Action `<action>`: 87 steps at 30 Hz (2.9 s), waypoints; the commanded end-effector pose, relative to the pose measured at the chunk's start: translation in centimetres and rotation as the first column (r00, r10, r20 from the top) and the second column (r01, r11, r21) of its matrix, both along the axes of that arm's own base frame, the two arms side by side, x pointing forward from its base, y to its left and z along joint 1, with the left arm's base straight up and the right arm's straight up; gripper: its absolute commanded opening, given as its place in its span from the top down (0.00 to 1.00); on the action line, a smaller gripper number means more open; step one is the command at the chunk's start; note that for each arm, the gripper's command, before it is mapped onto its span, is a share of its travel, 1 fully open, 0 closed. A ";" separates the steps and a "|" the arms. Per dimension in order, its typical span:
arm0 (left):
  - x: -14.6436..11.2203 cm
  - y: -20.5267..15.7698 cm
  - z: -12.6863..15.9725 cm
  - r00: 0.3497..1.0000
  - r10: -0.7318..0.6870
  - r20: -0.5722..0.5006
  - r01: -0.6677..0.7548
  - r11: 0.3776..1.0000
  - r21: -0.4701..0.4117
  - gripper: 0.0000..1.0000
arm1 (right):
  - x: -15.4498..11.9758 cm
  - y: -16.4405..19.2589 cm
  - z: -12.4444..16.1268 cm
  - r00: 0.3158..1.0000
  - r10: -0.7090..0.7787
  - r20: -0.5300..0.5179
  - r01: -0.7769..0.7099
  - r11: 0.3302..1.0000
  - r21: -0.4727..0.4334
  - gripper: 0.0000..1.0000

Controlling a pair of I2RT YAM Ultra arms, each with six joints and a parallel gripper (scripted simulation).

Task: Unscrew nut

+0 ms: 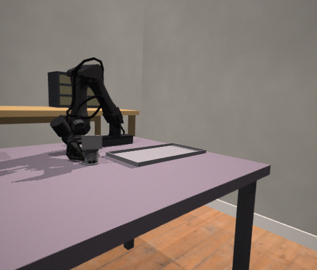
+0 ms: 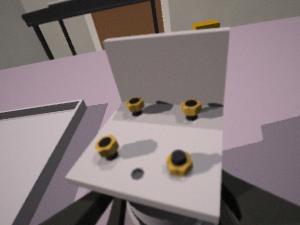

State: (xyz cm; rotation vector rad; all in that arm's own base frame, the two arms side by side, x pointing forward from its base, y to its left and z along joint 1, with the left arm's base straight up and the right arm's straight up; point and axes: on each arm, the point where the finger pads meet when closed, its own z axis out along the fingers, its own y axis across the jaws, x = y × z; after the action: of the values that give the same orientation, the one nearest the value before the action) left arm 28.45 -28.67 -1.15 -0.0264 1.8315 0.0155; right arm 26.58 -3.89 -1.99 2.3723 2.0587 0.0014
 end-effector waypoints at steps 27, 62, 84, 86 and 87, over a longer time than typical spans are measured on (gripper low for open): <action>0.0 0.0 0.2 1.000 0.002 0.004 -0.002 1.000 0.001 0.41 | 0.3 -0.2 0.3 1.000 0.000 0.011 0.000 1.000 -0.009 0.57; 0.0 0.0 0.2 1.000 0.002 0.004 -0.002 1.000 0.001 0.41 | 0.3 -0.2 0.3 1.000 0.000 0.011 0.000 1.000 -0.009 0.58; 0.0 0.0 0.2 1.000 0.002 0.004 -0.002 1.000 0.001 0.41 | 0.9 -0.6 2.4 0.999 -0.002 0.036 0.003 1.000 -0.022 0.58; 0.0 0.0 0.2 1.000 0.002 0.004 -0.002 1.000 0.001 0.41 | 0.9 -0.6 2.7 0.999 -0.002 0.036 0.003 1.000 -0.022 0.58; 0.0 0.0 0.2 1.000 0.002 0.004 -0.002 1.000 0.001 0.41 | 0.9 -0.6 2.9 0.999 -0.002 0.036 0.003 1.000 -0.022 0.58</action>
State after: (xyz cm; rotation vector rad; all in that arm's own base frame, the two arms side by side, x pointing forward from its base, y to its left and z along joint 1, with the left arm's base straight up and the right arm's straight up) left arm 28.45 -28.67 -1.15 -0.0264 1.8315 0.0155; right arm 25.79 -3.80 -1.79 2.3883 2.0724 -0.0303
